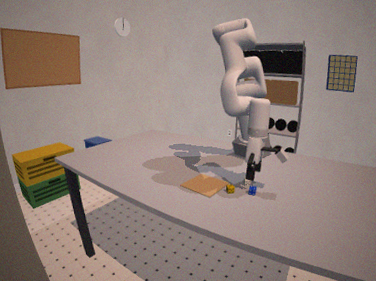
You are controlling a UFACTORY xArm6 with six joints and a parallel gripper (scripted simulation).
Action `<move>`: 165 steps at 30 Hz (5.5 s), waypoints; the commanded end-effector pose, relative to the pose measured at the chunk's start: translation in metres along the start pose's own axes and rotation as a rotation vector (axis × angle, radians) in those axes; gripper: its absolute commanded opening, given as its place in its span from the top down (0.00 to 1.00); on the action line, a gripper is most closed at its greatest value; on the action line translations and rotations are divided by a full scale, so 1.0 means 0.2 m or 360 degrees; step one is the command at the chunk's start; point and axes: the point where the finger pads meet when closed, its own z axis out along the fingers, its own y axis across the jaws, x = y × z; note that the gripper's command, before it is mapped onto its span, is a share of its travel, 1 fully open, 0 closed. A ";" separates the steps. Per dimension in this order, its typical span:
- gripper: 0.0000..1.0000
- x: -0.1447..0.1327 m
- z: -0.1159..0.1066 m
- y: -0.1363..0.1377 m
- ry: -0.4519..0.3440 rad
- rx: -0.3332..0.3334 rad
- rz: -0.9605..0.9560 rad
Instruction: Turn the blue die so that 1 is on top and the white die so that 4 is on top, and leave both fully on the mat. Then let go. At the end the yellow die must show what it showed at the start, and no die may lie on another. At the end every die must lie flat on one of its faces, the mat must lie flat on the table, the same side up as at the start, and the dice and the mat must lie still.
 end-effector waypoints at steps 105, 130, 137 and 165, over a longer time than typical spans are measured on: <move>0.00 0.11 -0.49 0.30 0.0001 -0.0005 -0.0233; 0.00 0.11 -0.49 0.30 0.0001 -0.0005 -0.0256; 0.00 0.11 -0.48 0.30 0.0000 -0.0005 -0.0373; 0.00 0.10 -0.43 0.31 -0.0007 -0.0006 -0.1490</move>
